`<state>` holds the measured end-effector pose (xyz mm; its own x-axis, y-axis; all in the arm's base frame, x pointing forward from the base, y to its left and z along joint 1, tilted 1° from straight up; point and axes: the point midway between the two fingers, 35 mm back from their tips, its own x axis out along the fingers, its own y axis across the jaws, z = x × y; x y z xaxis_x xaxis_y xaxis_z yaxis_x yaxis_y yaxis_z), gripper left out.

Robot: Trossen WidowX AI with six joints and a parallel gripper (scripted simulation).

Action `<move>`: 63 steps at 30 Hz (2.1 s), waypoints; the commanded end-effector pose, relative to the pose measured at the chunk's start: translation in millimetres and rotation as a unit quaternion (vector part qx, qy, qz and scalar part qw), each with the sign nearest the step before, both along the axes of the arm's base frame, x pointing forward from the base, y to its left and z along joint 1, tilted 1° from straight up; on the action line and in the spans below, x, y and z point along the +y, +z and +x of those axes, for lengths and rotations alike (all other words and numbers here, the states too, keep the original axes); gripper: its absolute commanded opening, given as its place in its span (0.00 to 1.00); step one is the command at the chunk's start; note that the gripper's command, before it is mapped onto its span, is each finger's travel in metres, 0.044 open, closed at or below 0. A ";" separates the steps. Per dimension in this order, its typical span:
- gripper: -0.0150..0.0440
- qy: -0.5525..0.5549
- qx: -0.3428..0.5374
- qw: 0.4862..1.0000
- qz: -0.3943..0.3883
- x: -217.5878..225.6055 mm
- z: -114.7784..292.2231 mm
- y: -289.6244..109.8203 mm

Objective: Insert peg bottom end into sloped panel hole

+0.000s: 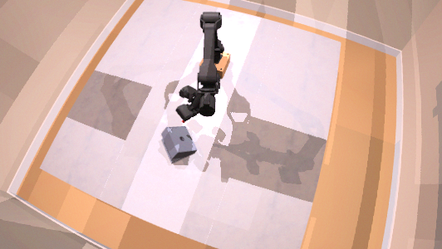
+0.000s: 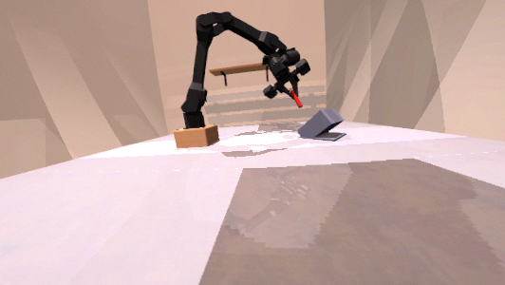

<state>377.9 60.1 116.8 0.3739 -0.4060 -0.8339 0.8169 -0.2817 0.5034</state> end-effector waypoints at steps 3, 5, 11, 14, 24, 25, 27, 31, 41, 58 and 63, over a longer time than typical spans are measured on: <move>0.25 0.021 -0.009 1.000 -0.012 10.5 3.1 4.1; 0.25 0.027 -0.011 0.999 -0.015 13.8 3.4 4.8; 0.25 0.045 -0.016 0.998 -0.026 23.5 4.0 6.6; 0.25 0.054 -0.019 0.998 -0.032 28.4 4.2 7.6; 0.25 0.074 -0.025 0.996 -0.044 37.8 6.5 7.0; 0.25 0.074 -0.025 0.996 -0.044 37.5 7.6 5.7; 0.25 0.076 -0.026 0.996 -0.045 36.9 10.1 2.5; 0.25 0.080 -0.027 0.995 -0.047 35.3 15.4 -4.3; 0.25 0.089 -0.031 0.994 -0.054 30.5 27.3 -21.0; 0.25 0.088 -0.036 0.994 -0.054 25.9 35.6 -33.8; 0.25 0.088 -0.036 0.994 -0.054 23.0 39.4 -39.3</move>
<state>415.4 85.8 81.6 0.5060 -0.4139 -0.7567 0.8077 -0.0806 0.5841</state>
